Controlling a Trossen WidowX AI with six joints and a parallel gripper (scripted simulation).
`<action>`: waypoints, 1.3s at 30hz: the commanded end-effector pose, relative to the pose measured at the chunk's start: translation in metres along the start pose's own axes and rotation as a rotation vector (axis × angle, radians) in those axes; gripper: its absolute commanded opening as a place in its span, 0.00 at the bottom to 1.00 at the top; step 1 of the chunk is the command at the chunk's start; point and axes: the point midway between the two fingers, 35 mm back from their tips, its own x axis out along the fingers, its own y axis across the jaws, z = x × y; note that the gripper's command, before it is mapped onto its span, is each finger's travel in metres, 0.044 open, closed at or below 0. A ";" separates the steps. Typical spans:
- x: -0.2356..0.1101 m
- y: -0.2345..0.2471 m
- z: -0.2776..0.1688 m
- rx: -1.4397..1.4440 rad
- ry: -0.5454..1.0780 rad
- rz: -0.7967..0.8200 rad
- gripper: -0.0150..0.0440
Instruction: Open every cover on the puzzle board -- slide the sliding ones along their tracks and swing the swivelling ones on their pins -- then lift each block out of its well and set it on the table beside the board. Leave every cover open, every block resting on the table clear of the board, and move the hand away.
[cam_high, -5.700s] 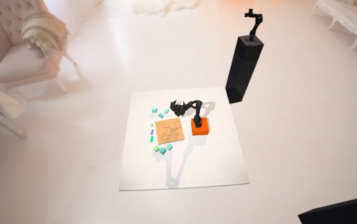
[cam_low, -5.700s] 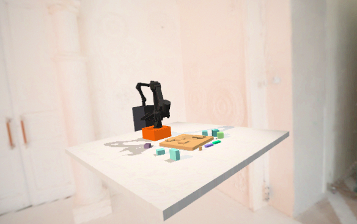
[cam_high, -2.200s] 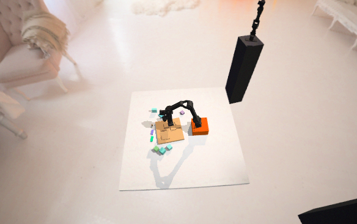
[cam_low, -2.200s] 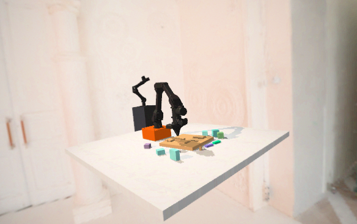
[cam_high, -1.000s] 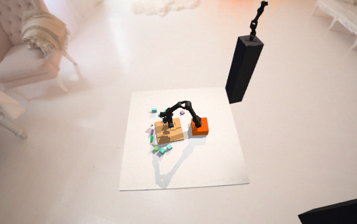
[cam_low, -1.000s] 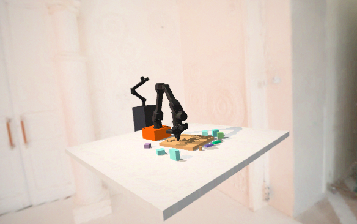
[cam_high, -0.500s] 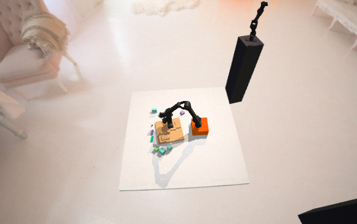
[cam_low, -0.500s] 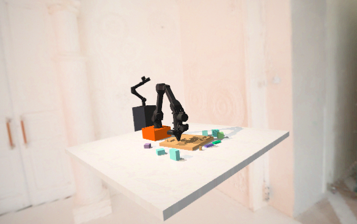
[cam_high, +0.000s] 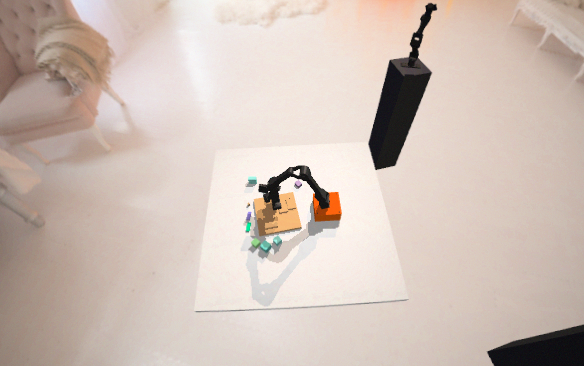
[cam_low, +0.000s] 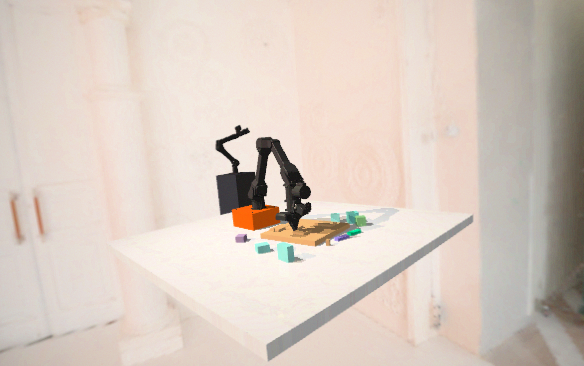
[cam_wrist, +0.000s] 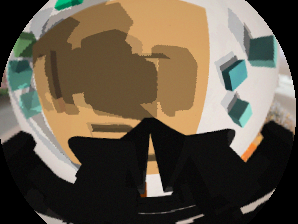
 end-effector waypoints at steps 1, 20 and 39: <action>-0.001 0.000 0.006 0.006 -0.007 0.002 0.25; -0.002 -0.001 0.026 0.006 -0.009 0.002 0.25; -0.002 -0.001 0.045 0.006 -0.010 0.002 0.25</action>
